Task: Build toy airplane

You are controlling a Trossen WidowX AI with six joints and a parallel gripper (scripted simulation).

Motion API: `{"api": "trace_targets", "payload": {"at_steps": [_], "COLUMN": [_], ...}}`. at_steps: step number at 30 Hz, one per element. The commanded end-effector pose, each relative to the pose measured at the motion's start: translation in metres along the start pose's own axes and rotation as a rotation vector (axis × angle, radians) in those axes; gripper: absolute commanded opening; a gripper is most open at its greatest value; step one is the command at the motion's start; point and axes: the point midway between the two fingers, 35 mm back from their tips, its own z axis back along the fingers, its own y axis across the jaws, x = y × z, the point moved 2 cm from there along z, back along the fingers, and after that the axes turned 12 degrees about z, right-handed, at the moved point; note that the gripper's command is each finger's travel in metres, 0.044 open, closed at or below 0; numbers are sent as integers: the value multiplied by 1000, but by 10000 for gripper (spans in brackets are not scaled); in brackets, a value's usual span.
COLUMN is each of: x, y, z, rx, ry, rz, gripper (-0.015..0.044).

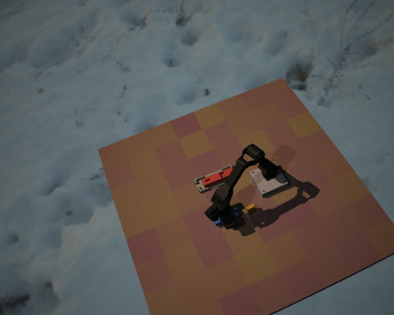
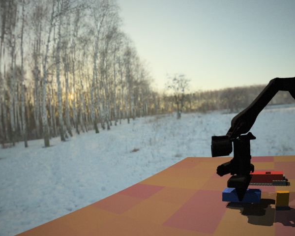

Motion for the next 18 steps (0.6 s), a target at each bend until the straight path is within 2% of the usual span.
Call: {"api": "trace_targets", "payload": {"at_steps": [1, 18], "x": [4, 7], "y": [1, 2], "z": [11, 65], "rx": [7, 3], "ry": [-8, -11], "rz": [-1, -1], "gripper": [0, 0]}}
